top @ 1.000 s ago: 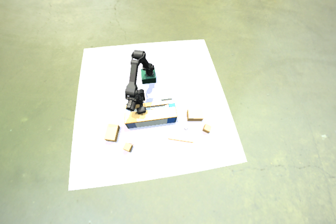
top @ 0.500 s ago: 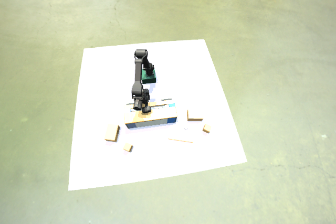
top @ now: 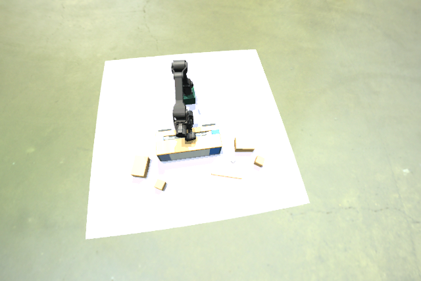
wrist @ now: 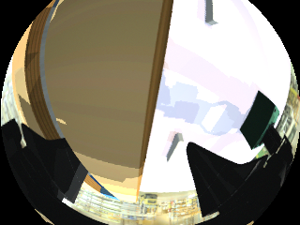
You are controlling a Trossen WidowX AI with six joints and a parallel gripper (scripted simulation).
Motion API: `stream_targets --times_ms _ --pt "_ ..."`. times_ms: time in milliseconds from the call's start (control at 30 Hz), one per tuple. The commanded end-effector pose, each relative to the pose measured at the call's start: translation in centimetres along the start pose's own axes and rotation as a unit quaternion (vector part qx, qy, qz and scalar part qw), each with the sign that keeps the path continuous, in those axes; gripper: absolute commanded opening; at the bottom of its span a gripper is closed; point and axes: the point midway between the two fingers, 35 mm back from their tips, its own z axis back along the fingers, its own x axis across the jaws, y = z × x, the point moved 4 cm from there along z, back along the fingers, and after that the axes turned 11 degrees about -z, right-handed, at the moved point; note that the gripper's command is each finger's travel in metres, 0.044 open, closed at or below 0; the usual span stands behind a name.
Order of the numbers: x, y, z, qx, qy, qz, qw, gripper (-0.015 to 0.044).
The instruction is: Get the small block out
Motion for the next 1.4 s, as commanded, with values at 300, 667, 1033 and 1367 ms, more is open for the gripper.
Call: stream_targets --times_ms 300,667,1033,1367 --pt "-0.7 3.5 -1.1 0.004 -0.003 0.003 1.0 0.04" --pt "-1.2 6.2 -2.1 0.005 -0.002 0.003 1.0 0.04" --pt "-1.6 8.0 -2.7 0.006 -0.002 0.003 1.0 0.04" --pt "-2.0 9.8 3.4 0.004 -0.002 0.006 1.0 0.04"
